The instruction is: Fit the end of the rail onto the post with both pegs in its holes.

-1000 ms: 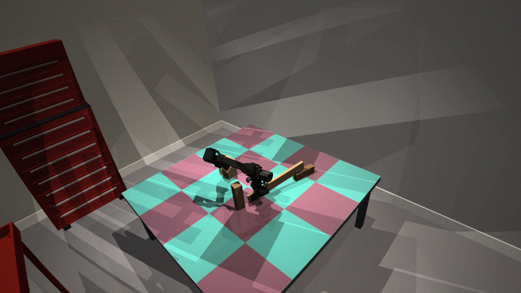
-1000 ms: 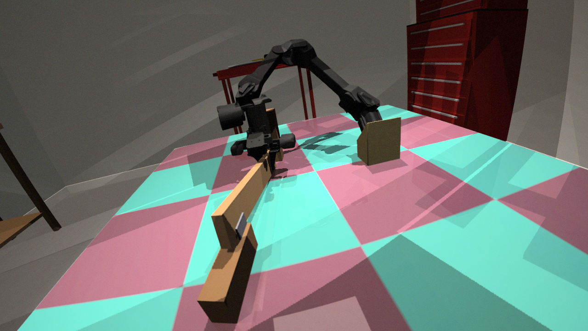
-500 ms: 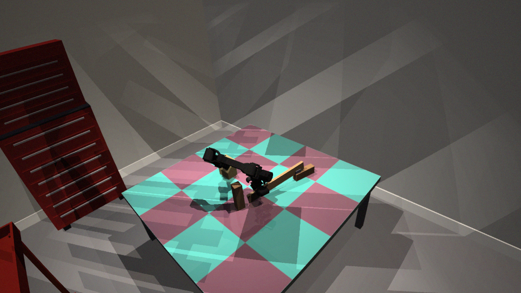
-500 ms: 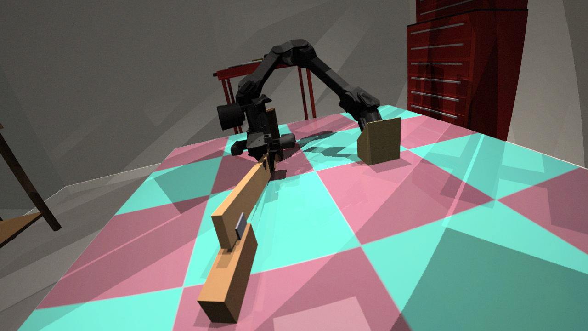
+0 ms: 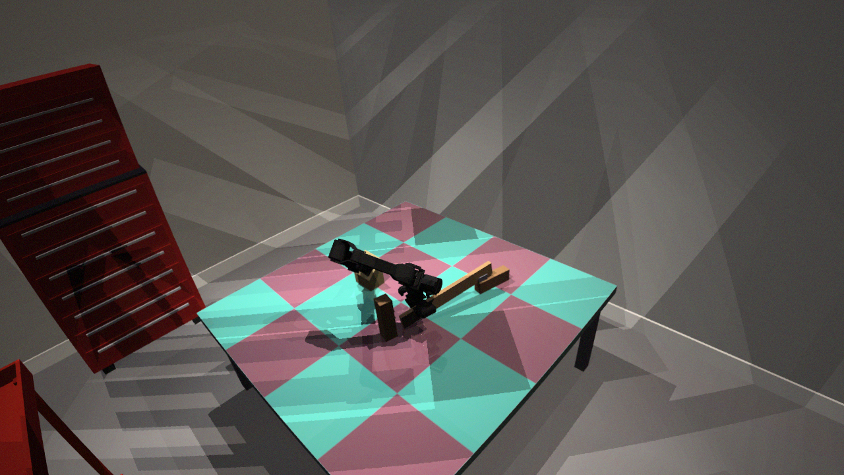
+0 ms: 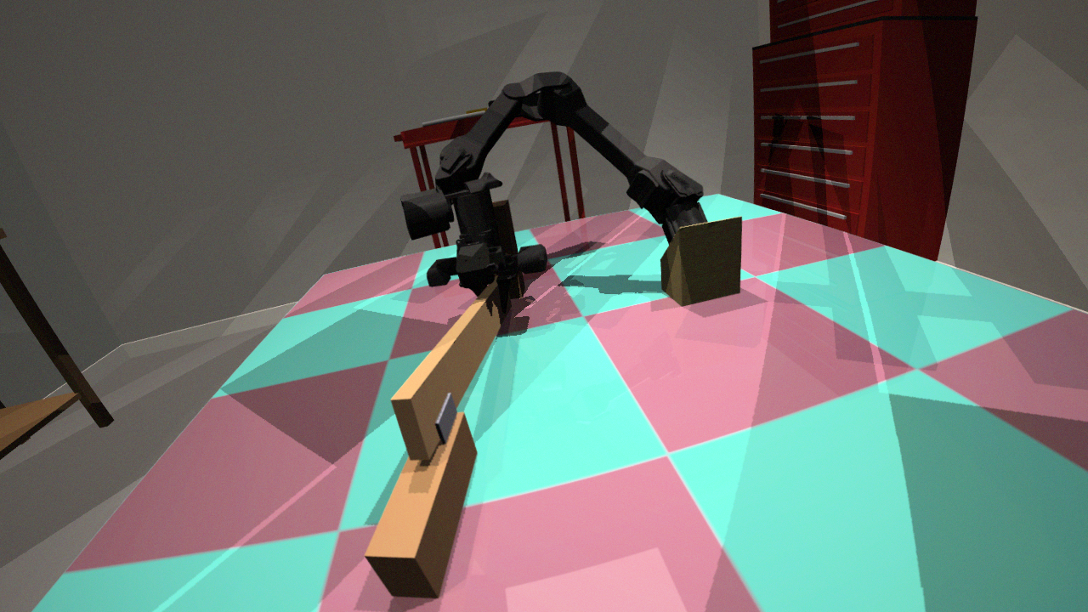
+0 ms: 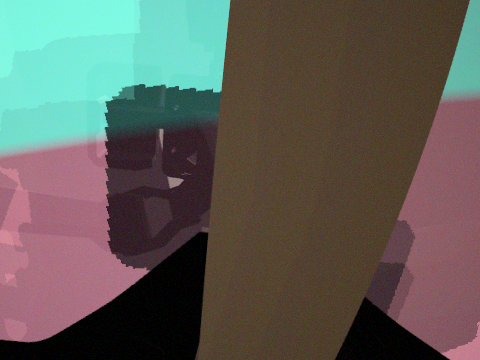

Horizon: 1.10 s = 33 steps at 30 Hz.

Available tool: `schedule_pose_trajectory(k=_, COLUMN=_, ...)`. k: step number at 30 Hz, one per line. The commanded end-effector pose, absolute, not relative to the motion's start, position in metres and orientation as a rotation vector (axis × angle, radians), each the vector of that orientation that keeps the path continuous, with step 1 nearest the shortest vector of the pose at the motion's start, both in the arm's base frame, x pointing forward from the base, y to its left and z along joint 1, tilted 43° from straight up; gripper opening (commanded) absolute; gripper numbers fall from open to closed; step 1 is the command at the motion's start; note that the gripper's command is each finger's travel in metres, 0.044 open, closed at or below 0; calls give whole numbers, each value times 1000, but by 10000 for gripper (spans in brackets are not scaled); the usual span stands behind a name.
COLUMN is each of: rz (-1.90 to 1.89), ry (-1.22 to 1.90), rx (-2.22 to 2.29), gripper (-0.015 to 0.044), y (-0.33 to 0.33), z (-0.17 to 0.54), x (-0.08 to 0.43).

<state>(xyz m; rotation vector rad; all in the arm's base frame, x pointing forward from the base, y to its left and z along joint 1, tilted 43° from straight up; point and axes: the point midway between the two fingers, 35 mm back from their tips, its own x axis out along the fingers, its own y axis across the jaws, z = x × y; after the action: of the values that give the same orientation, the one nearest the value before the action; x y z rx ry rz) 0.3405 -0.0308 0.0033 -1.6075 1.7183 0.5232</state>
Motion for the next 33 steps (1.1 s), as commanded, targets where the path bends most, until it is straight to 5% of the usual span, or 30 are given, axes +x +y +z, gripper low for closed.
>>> schedule_pose_trajectory(k=1, rz=526, ry=1713, rx=-1609, gripper=0, y=-28, z=5, x=341)
schedule_pose_trajectory(k=33, rz=526, ry=1713, rx=-1609, gripper=0, y=-17, z=17, x=342)
